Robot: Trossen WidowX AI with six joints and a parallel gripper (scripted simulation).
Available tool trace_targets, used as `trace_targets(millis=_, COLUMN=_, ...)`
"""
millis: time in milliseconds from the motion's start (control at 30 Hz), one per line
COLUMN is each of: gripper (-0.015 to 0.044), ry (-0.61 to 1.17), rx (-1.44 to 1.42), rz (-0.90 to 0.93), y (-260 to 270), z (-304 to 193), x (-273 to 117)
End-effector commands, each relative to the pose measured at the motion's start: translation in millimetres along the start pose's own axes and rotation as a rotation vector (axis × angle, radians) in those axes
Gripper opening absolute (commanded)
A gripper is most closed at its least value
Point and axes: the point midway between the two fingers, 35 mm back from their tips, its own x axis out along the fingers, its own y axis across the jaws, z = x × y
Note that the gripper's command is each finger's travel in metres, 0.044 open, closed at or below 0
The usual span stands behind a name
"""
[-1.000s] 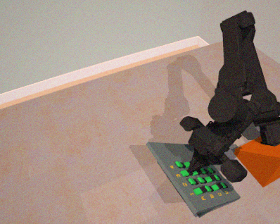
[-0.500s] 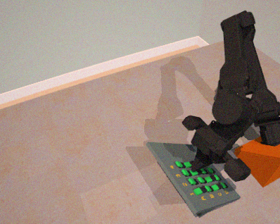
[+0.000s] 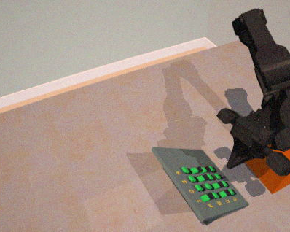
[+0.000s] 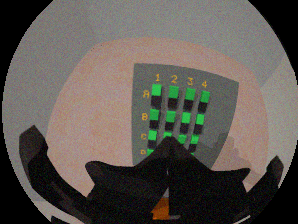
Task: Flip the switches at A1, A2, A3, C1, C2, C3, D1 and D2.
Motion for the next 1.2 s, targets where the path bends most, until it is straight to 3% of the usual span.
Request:
trace_targets(millis=0, gripper=0.0, ry=0.016, rx=-0.037, rz=-0.015, y=20.4, z=-52.0, x=2.4)
trace_targets(millis=167, gripper=0.0, ry=0.015, rx=-0.037, rz=-0.015, y=21.4, z=-54.9, x=4.0)
trace_targets(millis=333, gripper=0.0, ry=-0.011, rx=-0.037, rz=-0.016, y=20.4, z=-55.9, x=36.3)
trace_targets(millis=1167, gripper=0.0, ry=-0.013, rx=-0.036, rz=-0.018, y=19.3, z=-56.1, x=61.7)
